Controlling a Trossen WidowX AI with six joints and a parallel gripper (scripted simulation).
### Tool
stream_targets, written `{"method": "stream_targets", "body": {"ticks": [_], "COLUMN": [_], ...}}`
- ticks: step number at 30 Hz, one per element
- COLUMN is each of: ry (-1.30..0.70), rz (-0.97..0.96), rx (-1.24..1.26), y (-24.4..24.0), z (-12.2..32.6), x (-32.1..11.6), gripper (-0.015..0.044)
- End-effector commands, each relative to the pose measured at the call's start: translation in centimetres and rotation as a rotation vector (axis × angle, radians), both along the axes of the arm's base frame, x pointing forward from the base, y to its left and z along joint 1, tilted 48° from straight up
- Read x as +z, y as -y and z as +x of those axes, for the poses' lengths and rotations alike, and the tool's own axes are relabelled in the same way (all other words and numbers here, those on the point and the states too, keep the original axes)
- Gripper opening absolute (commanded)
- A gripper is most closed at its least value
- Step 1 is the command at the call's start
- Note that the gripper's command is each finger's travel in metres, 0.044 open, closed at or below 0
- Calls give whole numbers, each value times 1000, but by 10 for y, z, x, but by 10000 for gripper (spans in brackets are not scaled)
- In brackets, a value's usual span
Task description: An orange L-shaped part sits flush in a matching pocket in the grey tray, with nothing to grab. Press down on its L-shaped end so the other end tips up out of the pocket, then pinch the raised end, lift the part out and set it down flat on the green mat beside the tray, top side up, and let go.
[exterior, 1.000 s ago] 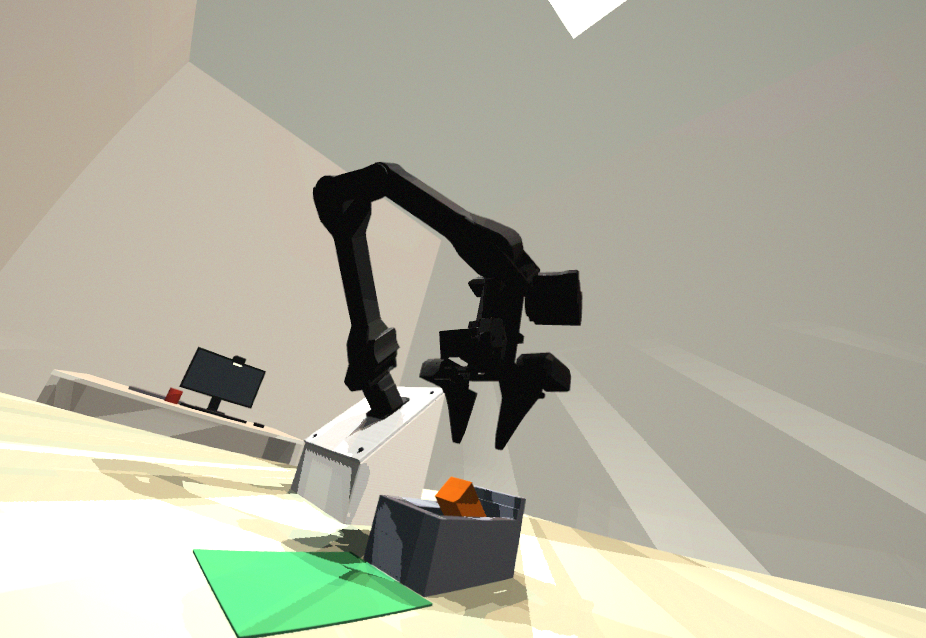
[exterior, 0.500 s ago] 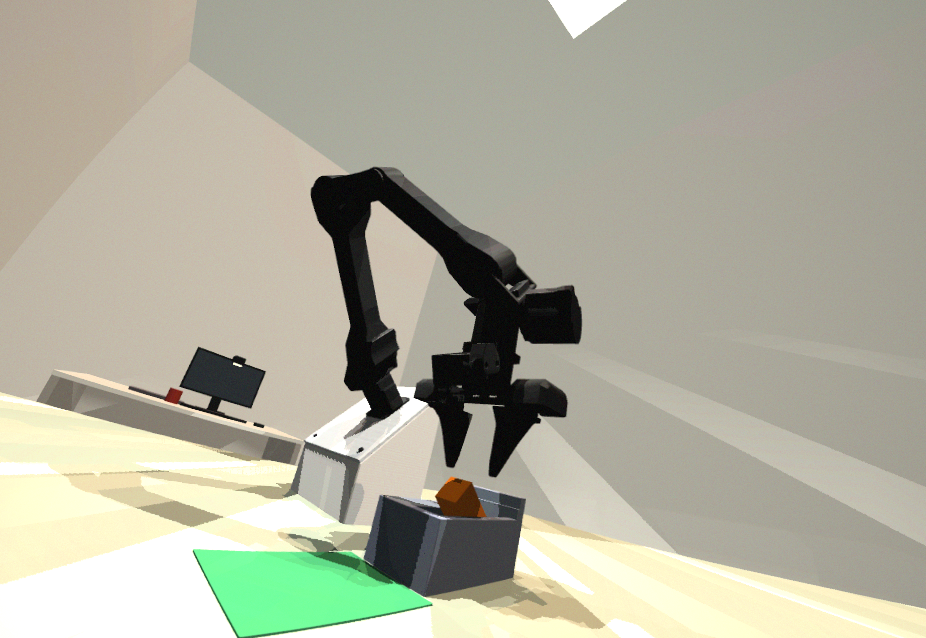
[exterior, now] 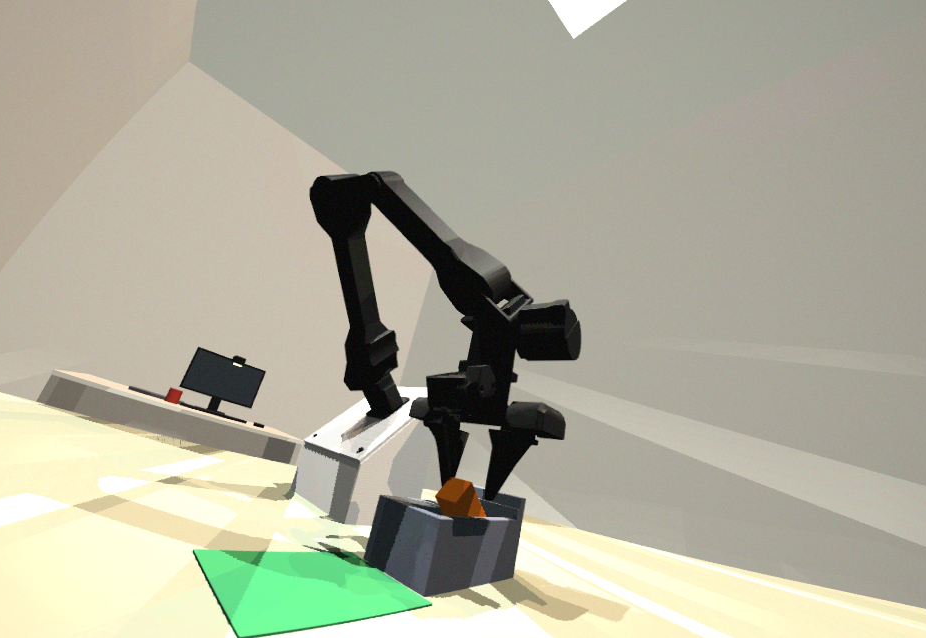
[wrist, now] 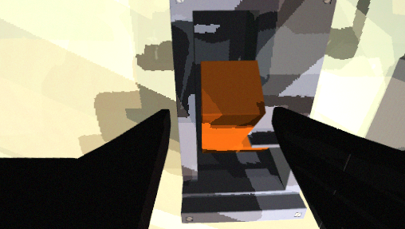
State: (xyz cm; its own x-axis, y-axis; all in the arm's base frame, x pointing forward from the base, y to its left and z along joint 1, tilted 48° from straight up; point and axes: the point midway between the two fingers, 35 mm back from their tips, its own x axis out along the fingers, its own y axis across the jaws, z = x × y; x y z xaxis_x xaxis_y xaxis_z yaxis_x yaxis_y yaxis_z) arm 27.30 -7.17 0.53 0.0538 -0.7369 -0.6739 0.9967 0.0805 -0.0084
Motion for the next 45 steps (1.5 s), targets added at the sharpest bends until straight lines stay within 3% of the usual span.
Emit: {"method": "stream_targets", "body": {"ticks": [1, 10, 15, 25, 28, 45], "ry": [-9, -9, -2, -2, -2, -7], "rz": [-5, -7, -3, -3, -3, -4], "rx": [-3, -4, -2, -2, -2, -3], "y": [7, 14, 11, 11, 11, -1], "z": [-2, -2, -1, -1, -1, -2], "x": [-6, -11, -9, -9, -9, 1], "gripper": [280, 280, 149, 82, 3, 0]}}
